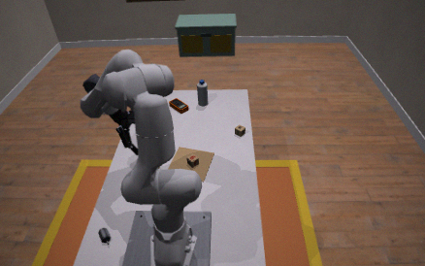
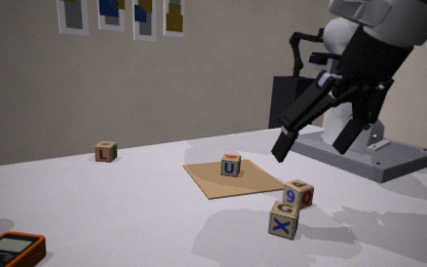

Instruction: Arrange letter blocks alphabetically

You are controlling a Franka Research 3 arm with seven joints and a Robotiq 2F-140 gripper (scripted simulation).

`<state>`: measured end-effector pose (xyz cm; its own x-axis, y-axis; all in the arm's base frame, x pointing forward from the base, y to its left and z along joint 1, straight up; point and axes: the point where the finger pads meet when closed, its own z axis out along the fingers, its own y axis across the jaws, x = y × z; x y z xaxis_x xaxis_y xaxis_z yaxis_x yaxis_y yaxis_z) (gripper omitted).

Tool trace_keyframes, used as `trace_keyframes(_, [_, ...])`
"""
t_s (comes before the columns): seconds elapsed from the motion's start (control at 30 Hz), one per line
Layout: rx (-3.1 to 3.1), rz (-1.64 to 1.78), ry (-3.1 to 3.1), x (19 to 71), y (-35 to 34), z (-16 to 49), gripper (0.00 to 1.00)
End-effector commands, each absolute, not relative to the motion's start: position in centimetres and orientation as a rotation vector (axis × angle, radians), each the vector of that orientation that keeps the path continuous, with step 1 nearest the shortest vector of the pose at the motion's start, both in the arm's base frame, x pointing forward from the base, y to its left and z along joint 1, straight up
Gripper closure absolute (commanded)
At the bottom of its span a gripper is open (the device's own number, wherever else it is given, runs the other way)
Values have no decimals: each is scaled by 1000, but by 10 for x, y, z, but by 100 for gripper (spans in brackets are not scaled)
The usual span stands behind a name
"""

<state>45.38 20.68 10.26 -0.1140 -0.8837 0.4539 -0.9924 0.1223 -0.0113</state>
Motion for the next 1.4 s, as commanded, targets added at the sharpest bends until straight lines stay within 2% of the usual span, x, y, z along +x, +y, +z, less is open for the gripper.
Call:
trace_keyframes(0.0, [1993, 383, -2004, 480, 219, 100, 0])
trace_keyframes(0.23, [2055, 361, -2016, 506, 221, 102, 0])
trace_keyframes(1.37, [2055, 361, -2016, 506, 221, 102, 0])
